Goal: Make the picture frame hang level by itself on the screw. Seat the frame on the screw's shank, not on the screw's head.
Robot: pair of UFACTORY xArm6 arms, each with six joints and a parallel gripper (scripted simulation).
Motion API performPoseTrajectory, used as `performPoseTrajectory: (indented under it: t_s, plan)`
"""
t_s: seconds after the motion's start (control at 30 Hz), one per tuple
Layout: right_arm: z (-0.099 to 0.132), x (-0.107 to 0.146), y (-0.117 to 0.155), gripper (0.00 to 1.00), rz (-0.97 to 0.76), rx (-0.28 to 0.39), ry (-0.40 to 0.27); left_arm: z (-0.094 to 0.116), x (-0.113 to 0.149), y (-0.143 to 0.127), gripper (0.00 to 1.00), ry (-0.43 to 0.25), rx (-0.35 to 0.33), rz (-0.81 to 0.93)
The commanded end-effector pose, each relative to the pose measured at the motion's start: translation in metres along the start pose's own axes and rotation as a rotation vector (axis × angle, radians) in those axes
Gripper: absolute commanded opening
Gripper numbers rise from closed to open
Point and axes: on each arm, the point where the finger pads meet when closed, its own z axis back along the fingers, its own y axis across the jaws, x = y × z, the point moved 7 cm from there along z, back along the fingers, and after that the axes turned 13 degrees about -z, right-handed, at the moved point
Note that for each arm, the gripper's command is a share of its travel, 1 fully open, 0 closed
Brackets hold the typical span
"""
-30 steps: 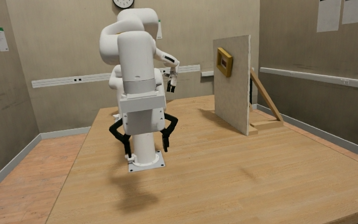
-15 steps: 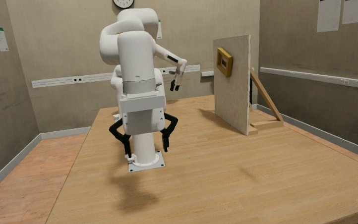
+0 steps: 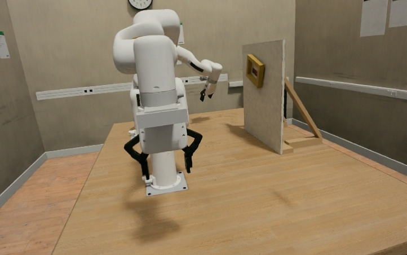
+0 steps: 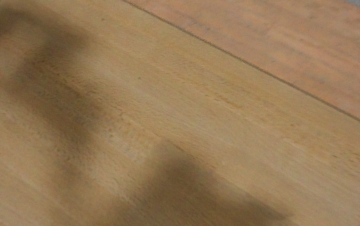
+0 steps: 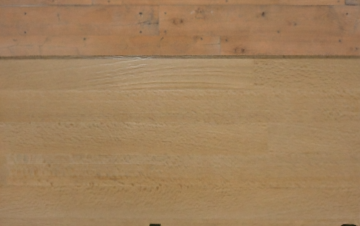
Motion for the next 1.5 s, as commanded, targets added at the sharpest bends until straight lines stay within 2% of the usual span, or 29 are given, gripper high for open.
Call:
performPoseTrajectory:
  t_s: [0.0, 0.13, 0.4, 0.47, 0.5, 0.63, 0.97, 1.03, 1.07, 1.4, 1.47]
  plan:
    - [0.001, -0.001, 0.000, 1.00, 0.000, -0.001, 0.004, 0.049, 0.042, -0.018, 1.00, 0.139, 0.182, -0.032]
    - [0.001, -0.001, 0.000, 1.00, 0.000, -0.001, 0.004, 0.082, 0.070, -0.037, 1.00, 0.204, 0.343, -0.060]
    - [0.001, -0.001, 0.000, 1.00, 0.000, -0.001, 0.004, 0.140, 0.115, -0.080, 1.00, 0.248, 0.641, -0.101]
    - [0.001, -0.001, 0.000, 1.00, 0.000, -0.001, 0.004, 0.140, 0.115, -0.080, 1.00, 0.248, 0.641, -0.101]
    - [0.001, -0.001, 0.000, 1.00, 0.000, -0.001, 0.004, 0.159, 0.131, -0.096, 1.00, 0.264, 0.750, -0.113]
    - [0.001, -0.001, 0.000, 1.00, 0.000, -0.001, 0.004, 0.181, 0.147, -0.120, 1.00, 0.245, 0.889, -0.129]
    - [0.001, -0.001, 0.000, 1.00, 0.000, -0.001, 0.004, 0.233, 0.183, -0.193, 1.00, 0.142, 1.260, -0.173]
    - [0.001, -0.001, 0.000, 1.00, 0.000, -0.001, 0.004, 0.233, 0.183, -0.193, 1.00, 0.142, 1.260, -0.173]
    - [0.001, -0.001, 0.000, 1.00, 0.000, -0.001, 0.004, 0.247, 0.194, -0.213, 1.00, 0.110, 1.367, -0.183]
    - [0.001, -0.001, 0.000, 1.00, 0.000, -0.001, 0.004, 0.284, 0.215, -0.287, 1.00, -0.083, 1.689, -0.225]
    - [0.001, -0.001, 0.000, 1.00, 0.000, -0.001, 0.004, 0.292, 0.220, -0.303, 1.00, -0.114, 1.727, -0.231]
